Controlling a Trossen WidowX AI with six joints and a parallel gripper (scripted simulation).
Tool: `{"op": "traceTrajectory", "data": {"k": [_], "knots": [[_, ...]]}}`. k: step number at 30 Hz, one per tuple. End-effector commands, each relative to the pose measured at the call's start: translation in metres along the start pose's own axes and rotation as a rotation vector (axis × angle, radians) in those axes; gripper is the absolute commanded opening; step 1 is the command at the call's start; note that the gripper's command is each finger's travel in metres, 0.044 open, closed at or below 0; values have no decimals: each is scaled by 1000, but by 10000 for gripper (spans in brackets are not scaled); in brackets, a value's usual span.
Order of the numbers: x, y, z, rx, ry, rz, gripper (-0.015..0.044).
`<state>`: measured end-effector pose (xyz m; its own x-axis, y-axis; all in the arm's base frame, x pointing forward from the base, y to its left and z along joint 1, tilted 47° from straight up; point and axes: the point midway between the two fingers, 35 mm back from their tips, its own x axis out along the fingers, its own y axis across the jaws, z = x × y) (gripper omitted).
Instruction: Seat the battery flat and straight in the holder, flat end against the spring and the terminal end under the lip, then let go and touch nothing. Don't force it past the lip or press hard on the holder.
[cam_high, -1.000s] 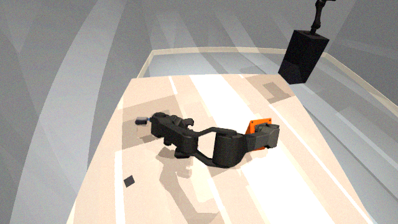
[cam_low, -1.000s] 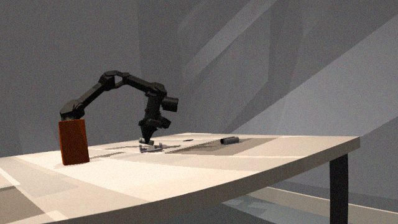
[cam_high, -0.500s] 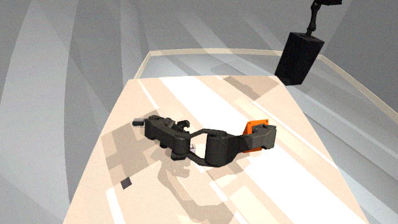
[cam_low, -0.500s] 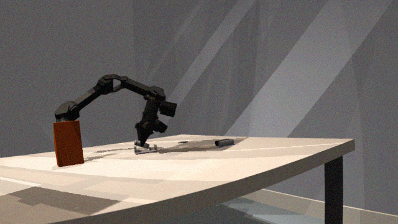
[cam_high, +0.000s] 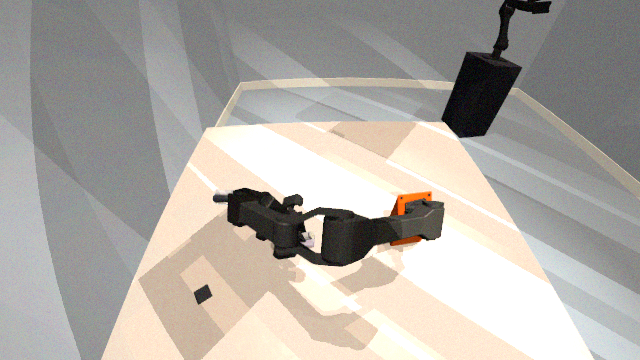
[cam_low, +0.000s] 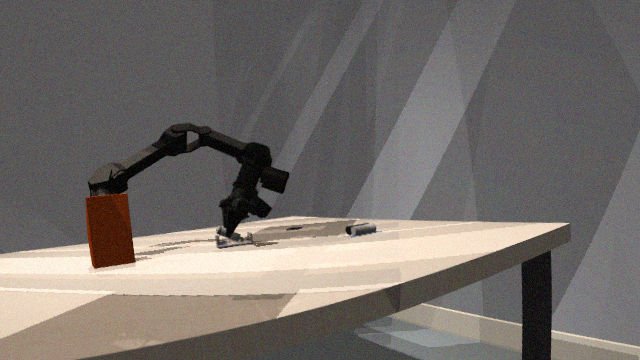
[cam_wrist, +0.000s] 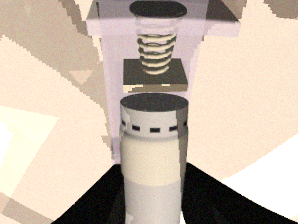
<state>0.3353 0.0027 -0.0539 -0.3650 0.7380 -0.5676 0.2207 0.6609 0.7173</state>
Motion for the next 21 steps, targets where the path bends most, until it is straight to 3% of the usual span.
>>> {"op": "traceTrajectory", "data": {"k": [1, 21], "knots": [[-1, 0, 2, -10, 19, -5, 75], [-1, 0, 10, -12, 41, -6, 75]]}}
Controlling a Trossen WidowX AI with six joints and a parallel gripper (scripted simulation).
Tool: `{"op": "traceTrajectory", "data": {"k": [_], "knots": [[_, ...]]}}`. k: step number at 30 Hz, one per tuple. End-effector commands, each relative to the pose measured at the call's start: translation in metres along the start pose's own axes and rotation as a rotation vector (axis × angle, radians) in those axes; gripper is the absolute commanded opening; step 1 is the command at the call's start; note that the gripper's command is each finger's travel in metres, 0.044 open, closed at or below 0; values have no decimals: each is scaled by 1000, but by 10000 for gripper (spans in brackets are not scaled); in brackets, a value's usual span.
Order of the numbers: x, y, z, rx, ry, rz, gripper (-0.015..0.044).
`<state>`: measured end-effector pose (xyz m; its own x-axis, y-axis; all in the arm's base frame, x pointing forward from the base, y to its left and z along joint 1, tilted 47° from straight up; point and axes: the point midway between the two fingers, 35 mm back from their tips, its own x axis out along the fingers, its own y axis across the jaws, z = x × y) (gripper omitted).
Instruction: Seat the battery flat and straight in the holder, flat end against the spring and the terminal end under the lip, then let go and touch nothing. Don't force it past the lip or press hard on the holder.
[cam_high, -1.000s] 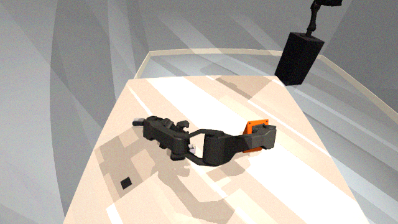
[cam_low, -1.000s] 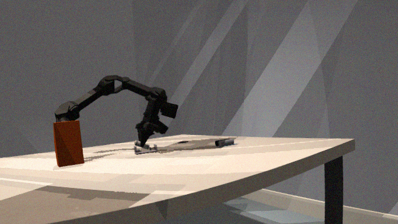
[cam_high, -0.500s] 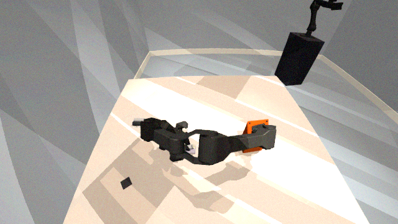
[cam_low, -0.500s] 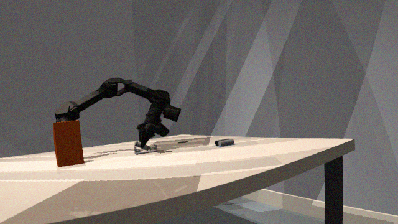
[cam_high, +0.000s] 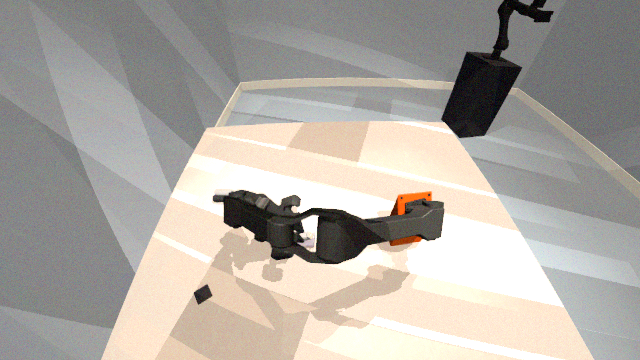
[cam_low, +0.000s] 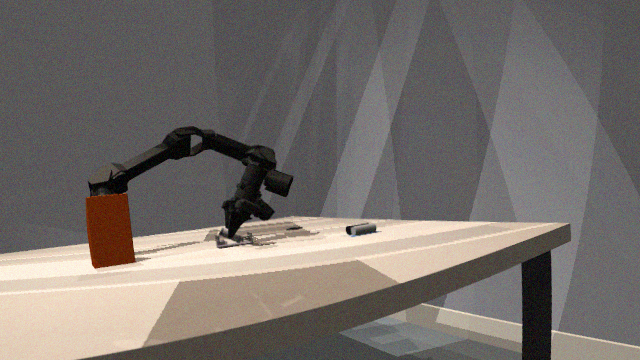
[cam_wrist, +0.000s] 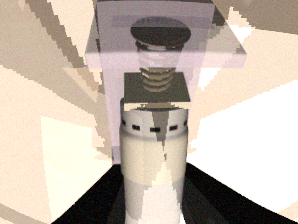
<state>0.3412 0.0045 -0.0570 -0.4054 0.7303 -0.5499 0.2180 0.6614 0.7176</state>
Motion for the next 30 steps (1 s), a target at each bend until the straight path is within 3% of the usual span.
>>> {"op": "traceTrajectory", "data": {"k": [1, 30], "knots": [[-2, 0, 4, -9, -3, -5, 75], [-9, 0, 17, -8, -17, -11, 75]]}}
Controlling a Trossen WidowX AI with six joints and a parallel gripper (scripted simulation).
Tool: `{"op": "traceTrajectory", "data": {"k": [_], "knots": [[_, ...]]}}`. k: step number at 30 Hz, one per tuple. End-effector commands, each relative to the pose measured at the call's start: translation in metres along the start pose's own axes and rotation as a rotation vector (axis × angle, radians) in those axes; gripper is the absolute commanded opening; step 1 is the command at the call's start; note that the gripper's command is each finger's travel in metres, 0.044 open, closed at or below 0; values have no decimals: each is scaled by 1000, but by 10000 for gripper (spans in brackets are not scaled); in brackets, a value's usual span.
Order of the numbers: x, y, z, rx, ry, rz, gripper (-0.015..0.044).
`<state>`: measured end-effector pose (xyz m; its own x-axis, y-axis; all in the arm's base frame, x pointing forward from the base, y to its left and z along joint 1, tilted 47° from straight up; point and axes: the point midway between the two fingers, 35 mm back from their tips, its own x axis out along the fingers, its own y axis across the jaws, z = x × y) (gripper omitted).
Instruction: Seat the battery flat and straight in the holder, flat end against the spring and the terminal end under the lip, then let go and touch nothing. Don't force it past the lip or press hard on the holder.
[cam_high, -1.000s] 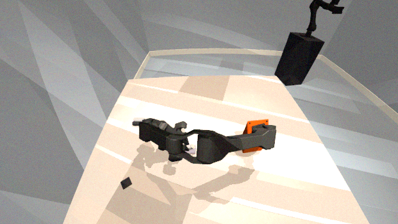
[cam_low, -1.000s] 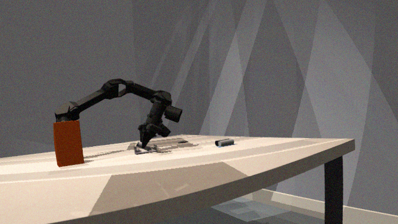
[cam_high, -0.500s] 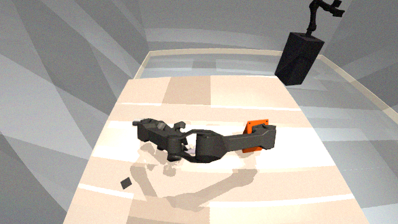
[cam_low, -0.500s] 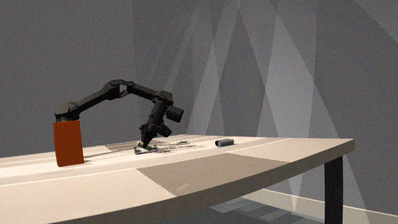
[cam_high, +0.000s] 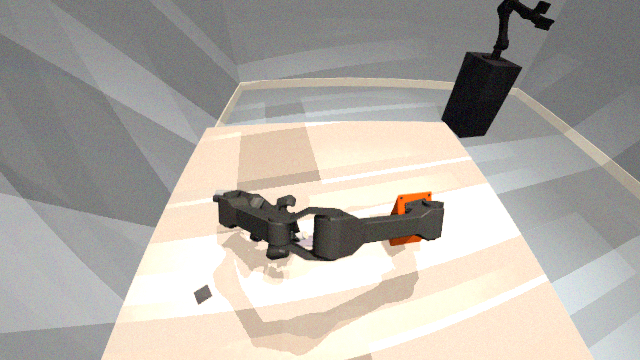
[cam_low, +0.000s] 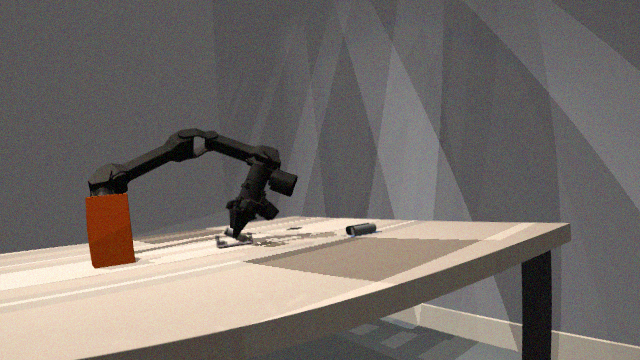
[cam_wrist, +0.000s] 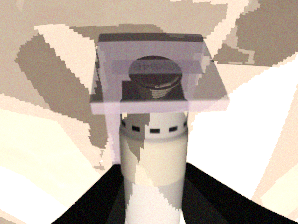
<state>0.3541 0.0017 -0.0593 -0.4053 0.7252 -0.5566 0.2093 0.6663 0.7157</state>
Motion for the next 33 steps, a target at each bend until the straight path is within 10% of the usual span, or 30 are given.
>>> {"op": "traceTrajectory", "data": {"k": [1, 33], "knots": [[-3, 1, 5, -1, -17, -4, 75], [2, -3, 8, 11, -138, -25, 75]]}}
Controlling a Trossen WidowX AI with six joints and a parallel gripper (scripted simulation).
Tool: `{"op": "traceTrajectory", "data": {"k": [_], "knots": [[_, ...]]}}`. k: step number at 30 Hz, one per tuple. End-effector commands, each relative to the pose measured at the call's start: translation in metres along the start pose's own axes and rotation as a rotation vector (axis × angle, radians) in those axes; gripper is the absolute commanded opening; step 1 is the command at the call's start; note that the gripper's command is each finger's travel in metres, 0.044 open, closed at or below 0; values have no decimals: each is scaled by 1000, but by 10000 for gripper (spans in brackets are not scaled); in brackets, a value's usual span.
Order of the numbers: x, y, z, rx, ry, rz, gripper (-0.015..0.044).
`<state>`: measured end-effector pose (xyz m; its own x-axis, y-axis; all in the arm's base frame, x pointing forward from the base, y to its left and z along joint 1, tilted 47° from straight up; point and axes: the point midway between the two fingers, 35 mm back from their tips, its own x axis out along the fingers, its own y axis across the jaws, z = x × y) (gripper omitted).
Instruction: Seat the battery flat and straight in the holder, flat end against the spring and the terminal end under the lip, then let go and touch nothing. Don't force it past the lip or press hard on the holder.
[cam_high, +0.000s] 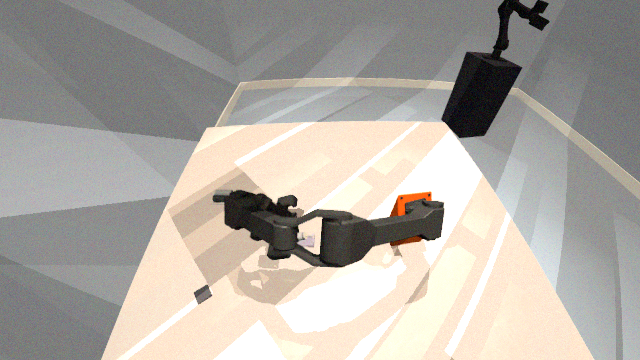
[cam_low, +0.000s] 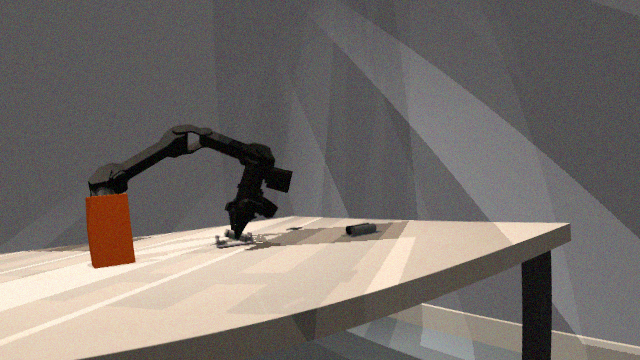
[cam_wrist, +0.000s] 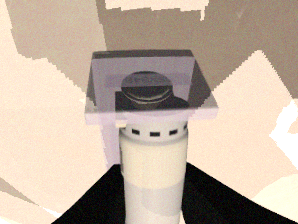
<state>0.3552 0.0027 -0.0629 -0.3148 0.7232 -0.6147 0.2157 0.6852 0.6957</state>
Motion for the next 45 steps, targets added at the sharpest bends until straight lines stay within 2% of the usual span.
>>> {"op": "traceTrajectory", "data": {"k": [1, 45], "knots": [[1, -1, 5, -5, -36, -2, 75], [7, -1, 1, 7, -195, -17, 75]]}}
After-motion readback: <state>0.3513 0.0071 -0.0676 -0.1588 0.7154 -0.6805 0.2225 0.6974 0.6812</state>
